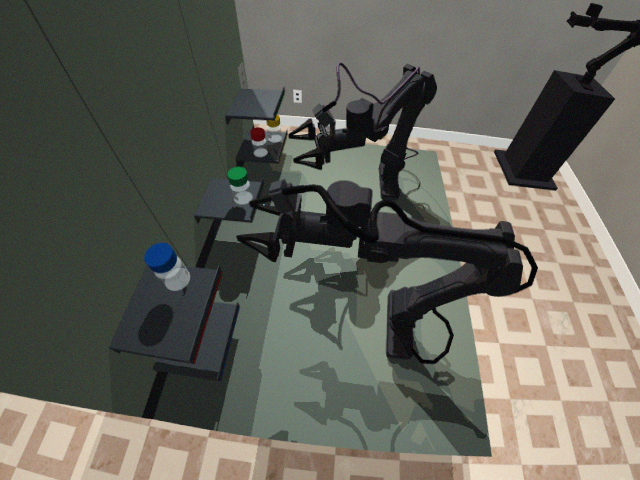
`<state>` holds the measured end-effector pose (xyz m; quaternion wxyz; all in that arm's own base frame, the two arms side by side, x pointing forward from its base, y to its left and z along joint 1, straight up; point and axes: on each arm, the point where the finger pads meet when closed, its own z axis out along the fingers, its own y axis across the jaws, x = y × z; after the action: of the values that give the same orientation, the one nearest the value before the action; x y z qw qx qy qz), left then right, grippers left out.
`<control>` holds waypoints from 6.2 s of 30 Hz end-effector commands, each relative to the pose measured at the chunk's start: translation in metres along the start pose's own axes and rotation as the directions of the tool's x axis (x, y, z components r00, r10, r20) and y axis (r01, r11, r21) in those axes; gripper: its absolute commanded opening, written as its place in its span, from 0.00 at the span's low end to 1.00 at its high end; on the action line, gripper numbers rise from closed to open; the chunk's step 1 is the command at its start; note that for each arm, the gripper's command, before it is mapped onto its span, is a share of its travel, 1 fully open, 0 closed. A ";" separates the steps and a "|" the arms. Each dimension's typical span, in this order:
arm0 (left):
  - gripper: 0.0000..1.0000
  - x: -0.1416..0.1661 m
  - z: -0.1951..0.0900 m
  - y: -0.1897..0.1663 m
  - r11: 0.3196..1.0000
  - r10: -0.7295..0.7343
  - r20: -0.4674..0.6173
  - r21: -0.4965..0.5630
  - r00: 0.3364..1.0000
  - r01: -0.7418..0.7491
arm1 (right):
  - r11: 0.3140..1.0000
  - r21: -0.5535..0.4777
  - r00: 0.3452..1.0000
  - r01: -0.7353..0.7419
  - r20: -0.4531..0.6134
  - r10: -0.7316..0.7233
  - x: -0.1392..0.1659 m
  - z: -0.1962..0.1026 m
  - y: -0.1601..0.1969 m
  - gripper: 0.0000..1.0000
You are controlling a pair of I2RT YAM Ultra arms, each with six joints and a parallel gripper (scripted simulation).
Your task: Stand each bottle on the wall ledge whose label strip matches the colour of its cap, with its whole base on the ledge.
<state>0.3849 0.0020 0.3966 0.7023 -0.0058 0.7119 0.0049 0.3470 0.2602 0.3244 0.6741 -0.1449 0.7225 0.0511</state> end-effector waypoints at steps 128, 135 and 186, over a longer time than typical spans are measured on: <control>1.00 0.155 -0.068 0.136 0.980 -0.140 -0.243 -0.172 0.960 0.100 | 0.991 0.002 0.985 -0.134 0.113 0.133 0.017 0.163 0.018 0.17; 1.00 0.155 -0.068 0.136 0.980 -0.140 -0.243 -0.172 0.960 0.100 | 0.991 0.003 0.986 -0.130 0.104 0.129 0.009 0.163 0.017 0.50; 1.00 0.155 -0.068 0.136 0.980 -0.140 -0.243 -0.172 0.960 0.100 | 0.985 -0.055 0.971 -0.164 0.169 0.171 -0.091 0.055 0.018 0.50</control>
<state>0.3110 0.1368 0.2362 0.5942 -0.1129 0.7962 0.0152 0.4123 0.3143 0.3843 0.7038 -0.1143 0.6901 0.1244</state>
